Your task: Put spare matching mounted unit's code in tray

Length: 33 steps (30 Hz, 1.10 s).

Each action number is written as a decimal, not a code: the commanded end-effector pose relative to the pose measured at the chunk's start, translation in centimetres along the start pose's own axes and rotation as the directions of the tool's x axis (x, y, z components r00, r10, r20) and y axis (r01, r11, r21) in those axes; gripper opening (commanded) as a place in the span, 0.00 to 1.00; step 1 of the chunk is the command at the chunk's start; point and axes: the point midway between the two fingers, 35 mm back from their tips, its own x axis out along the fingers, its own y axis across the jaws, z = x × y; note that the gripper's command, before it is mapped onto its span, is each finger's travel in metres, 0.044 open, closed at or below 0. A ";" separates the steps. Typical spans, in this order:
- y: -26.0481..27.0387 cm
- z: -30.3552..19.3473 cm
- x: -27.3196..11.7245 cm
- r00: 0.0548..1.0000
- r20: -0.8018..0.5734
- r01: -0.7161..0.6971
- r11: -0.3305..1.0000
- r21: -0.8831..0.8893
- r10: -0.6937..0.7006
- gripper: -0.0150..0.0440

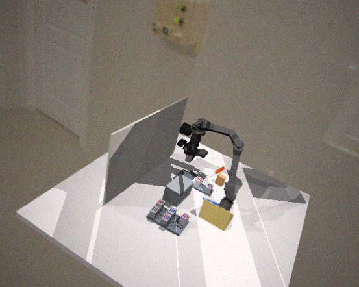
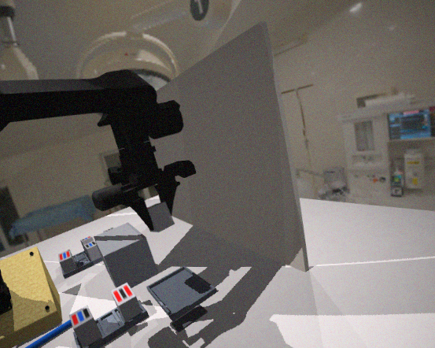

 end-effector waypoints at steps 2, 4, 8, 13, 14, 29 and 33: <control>0.0 0.0 0.5 1.000 0.000 -0.002 1.000 -0.003 0.002 0.25; -0.1 0.0 0.7 1.000 0.001 -0.003 1.000 -0.003 0.003 0.25; -0.1 0.0 1.0 1.000 0.001 -0.003 1.000 -0.003 0.003 0.25; -0.2 0.0 1.4 1.000 0.002 -0.004 1.000 -0.003 0.004 0.25; -0.2 0.0 1.5 1.000 0.003 -0.004 1.000 -0.003 0.004 0.25; -0.3 0.1 2.8 1.000 0.005 -0.006 1.000 -0.002 0.006 0.25; -0.3 0.1 3.1 1.000 0.006 -0.007 1.000 -0.002 0.007 0.25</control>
